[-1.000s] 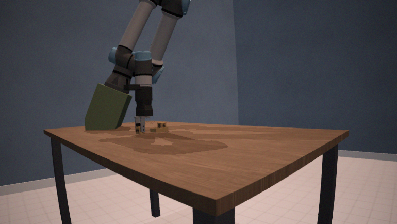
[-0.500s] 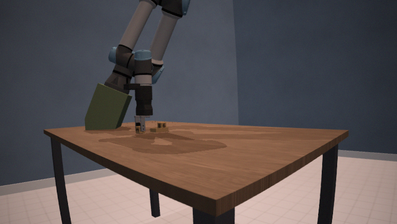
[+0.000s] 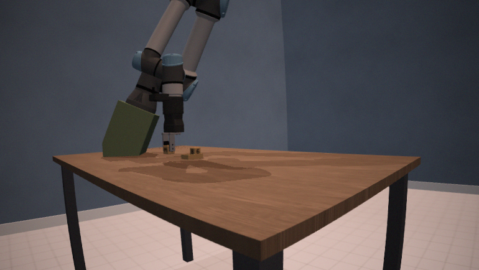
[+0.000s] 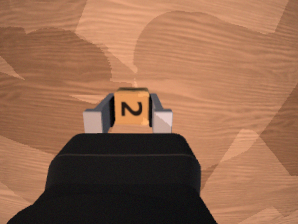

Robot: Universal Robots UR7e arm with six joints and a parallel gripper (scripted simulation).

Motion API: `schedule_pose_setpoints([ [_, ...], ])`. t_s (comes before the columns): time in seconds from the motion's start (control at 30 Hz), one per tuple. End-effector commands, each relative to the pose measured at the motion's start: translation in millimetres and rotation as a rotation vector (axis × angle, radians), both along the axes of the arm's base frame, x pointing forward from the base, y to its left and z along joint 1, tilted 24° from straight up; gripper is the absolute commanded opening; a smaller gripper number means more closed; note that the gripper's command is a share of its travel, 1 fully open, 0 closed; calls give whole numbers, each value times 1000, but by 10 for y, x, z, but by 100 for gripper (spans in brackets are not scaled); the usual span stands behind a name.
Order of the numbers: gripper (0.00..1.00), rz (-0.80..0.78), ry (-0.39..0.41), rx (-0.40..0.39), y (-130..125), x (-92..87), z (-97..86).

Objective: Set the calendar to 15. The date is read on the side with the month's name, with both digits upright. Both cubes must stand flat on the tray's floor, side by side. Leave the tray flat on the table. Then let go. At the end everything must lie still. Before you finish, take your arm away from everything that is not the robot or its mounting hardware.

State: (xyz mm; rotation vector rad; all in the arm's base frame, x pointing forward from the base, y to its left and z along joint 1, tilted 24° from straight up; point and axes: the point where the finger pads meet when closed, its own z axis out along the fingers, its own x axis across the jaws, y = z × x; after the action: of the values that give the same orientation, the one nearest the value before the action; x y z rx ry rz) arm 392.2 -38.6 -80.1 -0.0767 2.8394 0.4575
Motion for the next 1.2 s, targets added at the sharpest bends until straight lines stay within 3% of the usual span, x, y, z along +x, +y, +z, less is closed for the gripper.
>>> schedule_pose_setpoints([
  [0.0, 57, 0, -2, -1, -43, -27, 118],
  [0.7, 57, 0, -2, -1, -207, -158, 595],
  [1.17, 57, 0, -2, -1, -233, -179, 673],
])
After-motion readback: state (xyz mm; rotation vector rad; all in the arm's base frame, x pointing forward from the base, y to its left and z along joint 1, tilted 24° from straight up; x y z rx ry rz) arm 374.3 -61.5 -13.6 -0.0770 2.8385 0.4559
